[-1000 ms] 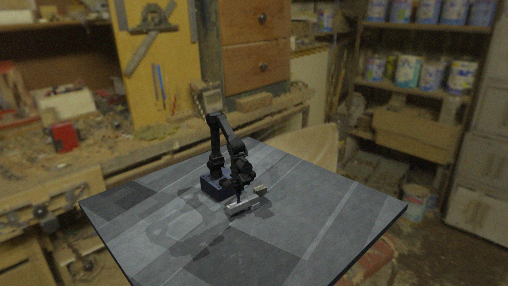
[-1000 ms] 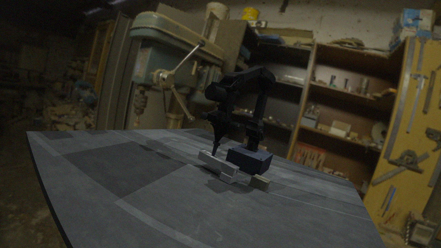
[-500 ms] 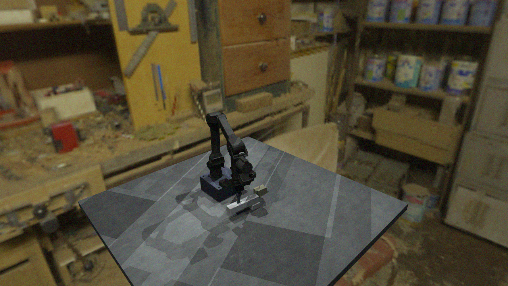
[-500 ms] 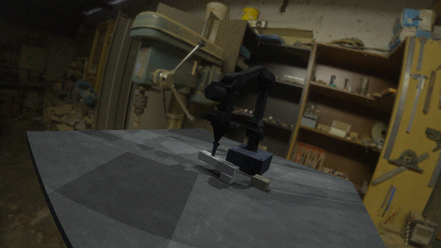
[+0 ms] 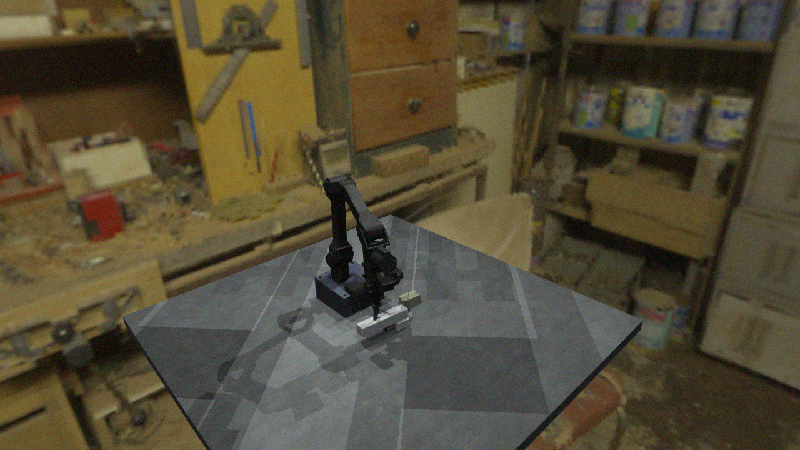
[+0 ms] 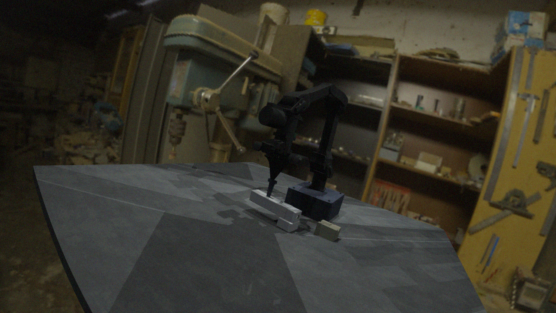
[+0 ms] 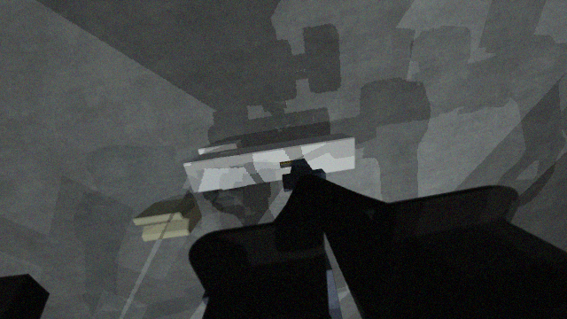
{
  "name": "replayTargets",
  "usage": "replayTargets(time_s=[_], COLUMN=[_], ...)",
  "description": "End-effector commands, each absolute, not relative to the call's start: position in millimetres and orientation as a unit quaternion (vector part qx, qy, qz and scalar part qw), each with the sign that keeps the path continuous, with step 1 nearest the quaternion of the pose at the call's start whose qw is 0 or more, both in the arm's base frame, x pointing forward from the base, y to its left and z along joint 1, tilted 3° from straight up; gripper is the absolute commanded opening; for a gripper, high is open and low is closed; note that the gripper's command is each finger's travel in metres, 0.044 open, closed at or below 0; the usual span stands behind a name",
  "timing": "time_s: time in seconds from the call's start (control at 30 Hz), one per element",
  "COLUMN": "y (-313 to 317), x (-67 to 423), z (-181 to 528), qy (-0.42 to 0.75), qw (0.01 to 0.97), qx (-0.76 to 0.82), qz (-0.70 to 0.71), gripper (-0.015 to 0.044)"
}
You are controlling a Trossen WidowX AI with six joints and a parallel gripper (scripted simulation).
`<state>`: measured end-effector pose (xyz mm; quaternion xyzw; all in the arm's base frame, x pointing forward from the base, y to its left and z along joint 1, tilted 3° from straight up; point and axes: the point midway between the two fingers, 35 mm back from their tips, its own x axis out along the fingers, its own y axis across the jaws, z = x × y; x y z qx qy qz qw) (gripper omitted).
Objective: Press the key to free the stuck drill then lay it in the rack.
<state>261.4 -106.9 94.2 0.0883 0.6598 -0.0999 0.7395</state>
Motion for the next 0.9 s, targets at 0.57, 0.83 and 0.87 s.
replayTargets(time_s=[0.57, 0.83, 0.87], y=[-105.6, -105.7, -105.7], x=[255.0, 254.9, 254.9], z=[75.0, 71.7, 71.3], qy=[0.672, 0.672, 0.672], qw=[0.728, 0.728, 0.728], qx=[0.091, 0.091, 0.091], qz=[-0.099, -0.099, -0.099], gripper=[0.0, 0.0, 0.0])
